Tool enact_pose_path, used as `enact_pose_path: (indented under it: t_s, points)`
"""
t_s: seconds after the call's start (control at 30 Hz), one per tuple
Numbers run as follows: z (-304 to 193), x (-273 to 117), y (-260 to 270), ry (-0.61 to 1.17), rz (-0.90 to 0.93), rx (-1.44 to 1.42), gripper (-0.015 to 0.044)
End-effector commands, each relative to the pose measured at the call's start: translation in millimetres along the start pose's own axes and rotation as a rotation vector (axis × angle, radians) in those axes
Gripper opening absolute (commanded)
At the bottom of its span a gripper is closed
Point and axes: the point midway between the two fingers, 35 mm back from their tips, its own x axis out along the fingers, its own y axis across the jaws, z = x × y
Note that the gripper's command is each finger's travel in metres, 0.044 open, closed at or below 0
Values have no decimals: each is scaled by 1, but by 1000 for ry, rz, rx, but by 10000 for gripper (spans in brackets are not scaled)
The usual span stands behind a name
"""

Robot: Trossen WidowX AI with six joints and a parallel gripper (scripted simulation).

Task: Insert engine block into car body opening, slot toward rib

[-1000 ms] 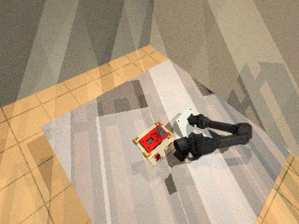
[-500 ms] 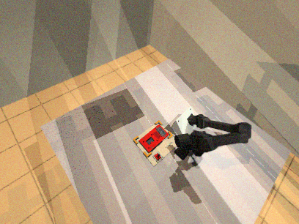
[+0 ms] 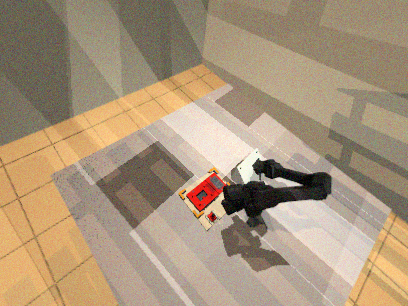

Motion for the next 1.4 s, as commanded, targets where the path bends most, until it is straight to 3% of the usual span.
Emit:
enact_pose_path:
  t_s: [0.0, 1.37]
  points:
    - [-8, 0, -11, 4, -10, 95, 0]
    - [-99, 45, -89, -1, -14, 1005, 0]
